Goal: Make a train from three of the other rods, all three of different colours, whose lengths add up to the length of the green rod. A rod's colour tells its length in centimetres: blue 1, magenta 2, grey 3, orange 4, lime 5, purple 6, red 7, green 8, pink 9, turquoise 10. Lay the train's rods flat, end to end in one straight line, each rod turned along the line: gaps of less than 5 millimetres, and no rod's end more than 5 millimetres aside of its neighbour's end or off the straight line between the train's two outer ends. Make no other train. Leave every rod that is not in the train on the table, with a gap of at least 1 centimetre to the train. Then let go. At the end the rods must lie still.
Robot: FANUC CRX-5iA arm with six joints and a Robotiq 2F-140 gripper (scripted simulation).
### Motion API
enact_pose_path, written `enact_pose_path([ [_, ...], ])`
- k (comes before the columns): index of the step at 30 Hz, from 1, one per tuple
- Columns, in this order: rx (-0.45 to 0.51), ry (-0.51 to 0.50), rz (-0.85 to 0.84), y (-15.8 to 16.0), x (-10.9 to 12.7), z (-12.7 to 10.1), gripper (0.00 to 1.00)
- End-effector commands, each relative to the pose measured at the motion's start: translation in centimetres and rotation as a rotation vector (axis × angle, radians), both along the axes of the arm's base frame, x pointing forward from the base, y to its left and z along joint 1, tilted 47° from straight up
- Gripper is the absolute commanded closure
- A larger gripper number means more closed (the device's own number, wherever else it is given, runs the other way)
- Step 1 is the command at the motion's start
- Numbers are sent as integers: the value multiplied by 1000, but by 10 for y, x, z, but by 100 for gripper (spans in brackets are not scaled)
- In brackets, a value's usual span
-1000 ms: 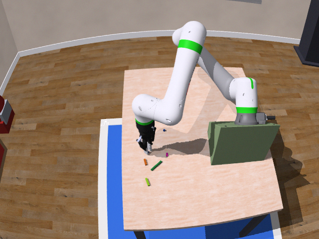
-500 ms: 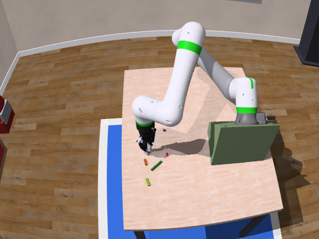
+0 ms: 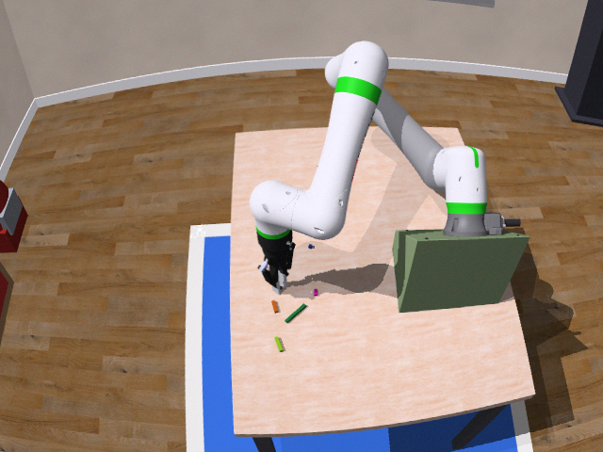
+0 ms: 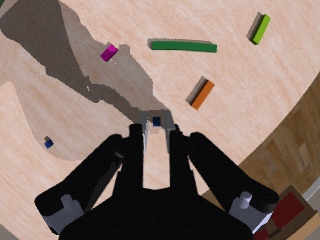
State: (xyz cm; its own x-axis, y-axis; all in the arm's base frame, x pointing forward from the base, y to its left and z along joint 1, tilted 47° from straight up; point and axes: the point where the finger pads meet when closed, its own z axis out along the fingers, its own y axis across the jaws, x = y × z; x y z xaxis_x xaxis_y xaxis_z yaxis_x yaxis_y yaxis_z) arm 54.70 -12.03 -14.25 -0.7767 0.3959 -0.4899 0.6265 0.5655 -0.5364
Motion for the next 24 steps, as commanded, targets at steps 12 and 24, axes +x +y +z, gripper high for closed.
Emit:
enact_pose_path([
  [12, 0, 0, 0, 0, 0, 0, 85],
  [24, 0, 0, 0, 0, 0, 0, 97],
])
